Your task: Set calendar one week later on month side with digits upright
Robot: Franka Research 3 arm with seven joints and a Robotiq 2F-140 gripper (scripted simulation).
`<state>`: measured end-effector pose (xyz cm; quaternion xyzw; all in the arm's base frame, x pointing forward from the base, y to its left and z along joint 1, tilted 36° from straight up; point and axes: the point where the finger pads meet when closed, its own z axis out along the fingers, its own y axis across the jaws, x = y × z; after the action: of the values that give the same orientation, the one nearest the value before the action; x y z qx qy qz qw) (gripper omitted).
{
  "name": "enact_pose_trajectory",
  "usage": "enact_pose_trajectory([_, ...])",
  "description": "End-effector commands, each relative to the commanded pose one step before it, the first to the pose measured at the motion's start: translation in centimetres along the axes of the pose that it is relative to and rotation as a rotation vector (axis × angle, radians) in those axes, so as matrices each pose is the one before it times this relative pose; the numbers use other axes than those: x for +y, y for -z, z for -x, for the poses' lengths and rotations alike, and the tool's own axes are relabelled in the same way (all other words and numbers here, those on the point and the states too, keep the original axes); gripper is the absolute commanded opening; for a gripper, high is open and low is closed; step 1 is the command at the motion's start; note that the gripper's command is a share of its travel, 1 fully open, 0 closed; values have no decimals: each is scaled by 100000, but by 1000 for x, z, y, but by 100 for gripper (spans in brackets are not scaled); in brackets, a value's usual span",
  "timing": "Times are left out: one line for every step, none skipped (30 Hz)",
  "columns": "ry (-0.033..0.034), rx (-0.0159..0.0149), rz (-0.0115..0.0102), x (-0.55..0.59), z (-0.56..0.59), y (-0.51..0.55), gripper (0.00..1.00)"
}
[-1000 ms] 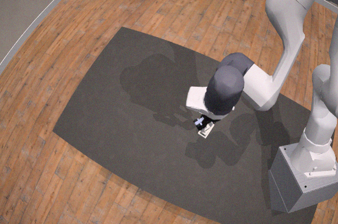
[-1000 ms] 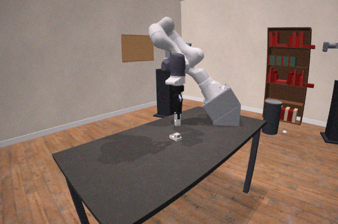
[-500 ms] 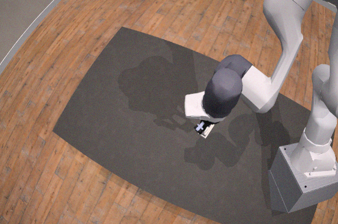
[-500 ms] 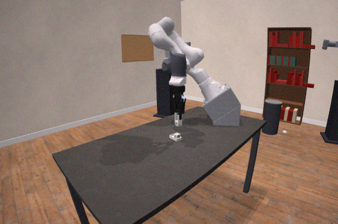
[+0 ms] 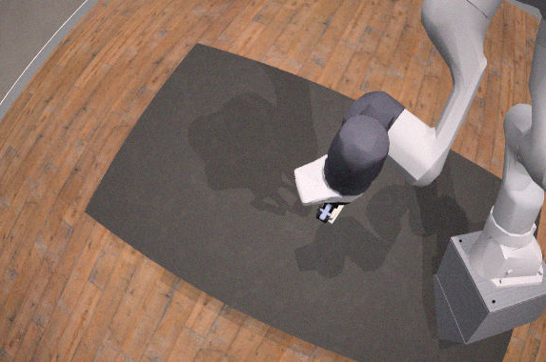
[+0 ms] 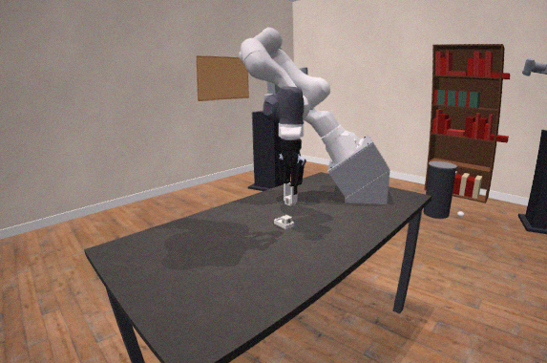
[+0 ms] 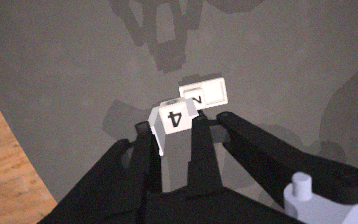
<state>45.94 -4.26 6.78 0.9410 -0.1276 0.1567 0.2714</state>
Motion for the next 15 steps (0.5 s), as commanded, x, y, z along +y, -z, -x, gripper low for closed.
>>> enact_pose_trajectory([17372,-1391,-162,-330,-10,3,16])
enact_pose_trajectory([693,0,-1,-28,-5,-2,16])
enact_pose_trajectory([2539,2,-4,-101,-20,-7,16])
enact_pose_trajectory([1529,1,-2,-61,-14,-4,16])
enact_pose_trajectory([1673,1,-3,-66,-16,-5,16])
enact_pose_trajectory([1694,1,-3,-67,-17,-5,16])
enact_pose_trajectory([1605,1,-3,-63,-17,-5,16])
enact_pose_trajectory([1702,1,-3,-67,-19,-5,16])
enact_pose_trajectory([1638,1,-3,-64,-19,-5,16])
enact_pose_trajectory([1683,1,-3,-66,-21,-5,16])
enact_pose_trajectory([710,1,-1,-28,-9,-2,16])
enact_pose_trajectory([2472,2,-5,-96,-33,-7,16])
enact_pose_trajectory([1675,2,-4,-65,-24,-5,16])
enact_pose_trajectory([1599,2,-4,-62,-23,-5,16])
enact_pose_trajectory([0,0,0,0,0,0,16])
